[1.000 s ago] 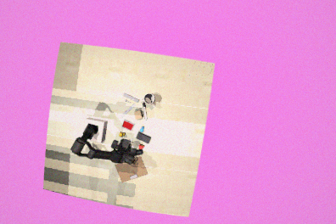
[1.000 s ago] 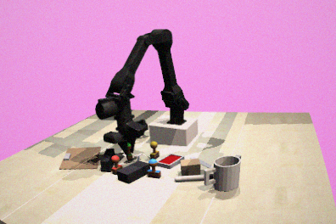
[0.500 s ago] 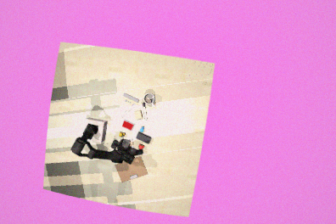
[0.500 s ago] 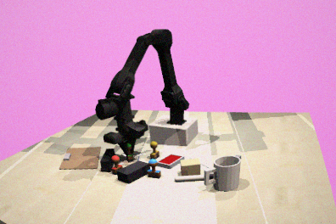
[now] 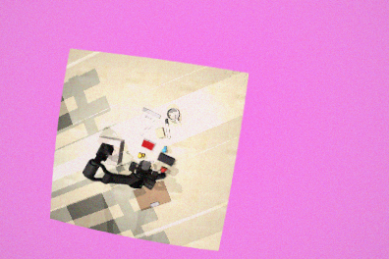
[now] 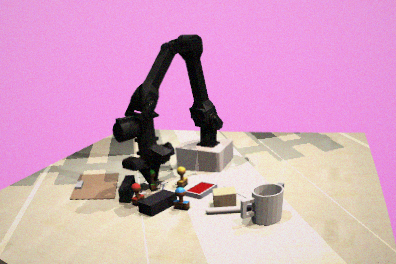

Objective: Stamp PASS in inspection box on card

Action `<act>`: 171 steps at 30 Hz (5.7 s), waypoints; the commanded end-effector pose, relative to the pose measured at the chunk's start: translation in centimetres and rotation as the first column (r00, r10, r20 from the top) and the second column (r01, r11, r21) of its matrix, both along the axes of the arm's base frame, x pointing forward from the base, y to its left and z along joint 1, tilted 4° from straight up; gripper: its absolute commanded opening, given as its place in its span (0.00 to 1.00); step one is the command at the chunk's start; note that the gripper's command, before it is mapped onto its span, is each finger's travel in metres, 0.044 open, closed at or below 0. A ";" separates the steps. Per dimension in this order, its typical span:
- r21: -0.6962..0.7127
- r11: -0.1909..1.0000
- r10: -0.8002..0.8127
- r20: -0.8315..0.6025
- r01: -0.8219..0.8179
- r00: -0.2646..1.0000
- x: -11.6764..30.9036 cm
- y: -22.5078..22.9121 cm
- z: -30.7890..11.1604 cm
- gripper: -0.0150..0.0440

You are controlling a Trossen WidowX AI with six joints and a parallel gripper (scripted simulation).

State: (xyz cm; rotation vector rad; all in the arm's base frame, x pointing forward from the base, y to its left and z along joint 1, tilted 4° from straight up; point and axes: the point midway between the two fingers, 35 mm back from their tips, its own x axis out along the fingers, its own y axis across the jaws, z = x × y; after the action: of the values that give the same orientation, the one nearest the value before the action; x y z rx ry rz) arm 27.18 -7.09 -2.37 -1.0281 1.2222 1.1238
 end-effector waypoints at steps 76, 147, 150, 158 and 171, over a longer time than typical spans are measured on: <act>0.006 1.000 -0.001 0.000 0.001 1.000 0.0 0.1 0.6 0.25; 0.006 1.000 -0.001 0.003 0.001 1.000 1.8 9.6 7.7 0.25; 0.007 1.000 -0.001 0.003 0.001 1.000 1.7 11.1 7.8 0.25; 0.012 1.000 -0.001 0.003 0.001 1.000 1.2 15.1 8.1 0.25; 0.022 1.000 -0.001 0.001 0.001 1.000 -0.8 21.5 8.6 0.25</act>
State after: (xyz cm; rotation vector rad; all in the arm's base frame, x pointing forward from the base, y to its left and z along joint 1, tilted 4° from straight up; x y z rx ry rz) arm 26.85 12.83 5.92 -1.0207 1.2169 1.1330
